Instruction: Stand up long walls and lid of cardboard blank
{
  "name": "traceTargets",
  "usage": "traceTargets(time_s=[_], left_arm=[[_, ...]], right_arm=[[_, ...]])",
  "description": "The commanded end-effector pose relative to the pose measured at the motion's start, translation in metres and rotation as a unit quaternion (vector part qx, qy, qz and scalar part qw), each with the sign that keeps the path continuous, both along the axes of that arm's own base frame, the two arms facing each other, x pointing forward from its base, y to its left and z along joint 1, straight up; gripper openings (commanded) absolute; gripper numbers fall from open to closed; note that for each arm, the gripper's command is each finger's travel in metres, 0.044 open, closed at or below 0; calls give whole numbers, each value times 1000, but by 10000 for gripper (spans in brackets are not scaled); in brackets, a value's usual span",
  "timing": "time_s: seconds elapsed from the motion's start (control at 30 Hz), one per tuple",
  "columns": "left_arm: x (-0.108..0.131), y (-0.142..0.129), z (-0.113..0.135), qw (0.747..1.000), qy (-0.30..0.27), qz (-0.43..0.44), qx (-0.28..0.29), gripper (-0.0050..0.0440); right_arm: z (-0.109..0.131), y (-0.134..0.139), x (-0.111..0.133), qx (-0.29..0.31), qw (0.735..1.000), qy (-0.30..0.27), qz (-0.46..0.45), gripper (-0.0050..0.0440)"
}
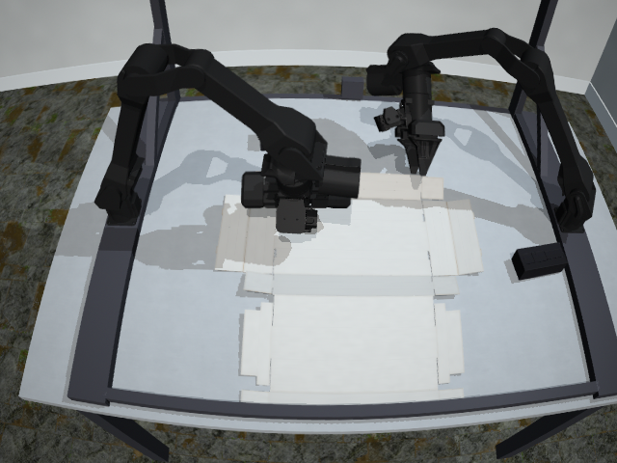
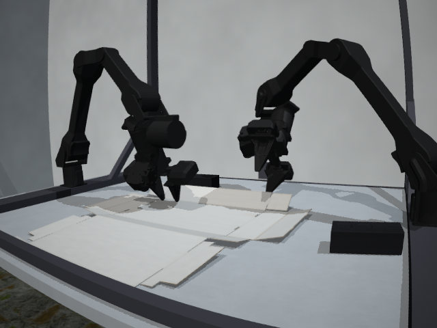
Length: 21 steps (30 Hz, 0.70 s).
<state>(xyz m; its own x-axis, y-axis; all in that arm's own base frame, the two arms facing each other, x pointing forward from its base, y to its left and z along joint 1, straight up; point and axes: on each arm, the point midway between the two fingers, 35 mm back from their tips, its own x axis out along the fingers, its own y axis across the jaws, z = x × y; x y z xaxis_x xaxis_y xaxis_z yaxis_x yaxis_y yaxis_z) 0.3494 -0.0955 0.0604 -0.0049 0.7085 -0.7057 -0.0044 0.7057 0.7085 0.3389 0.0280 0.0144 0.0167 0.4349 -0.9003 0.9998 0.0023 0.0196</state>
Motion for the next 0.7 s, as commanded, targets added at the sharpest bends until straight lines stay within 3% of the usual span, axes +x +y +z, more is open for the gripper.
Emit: traceTargets(time_s=[0.0, 0.67], left_arm=[[3, -1, 9, 1000, -13, -2, -7, 402], [2, -1, 9, 1000, -13, -2, -7, 402]], right_arm=[[-2, -5, 9, -6, 1000, -7, 2, 197], [-18, 5, -20, -8, 1000, -3, -2, 197]])
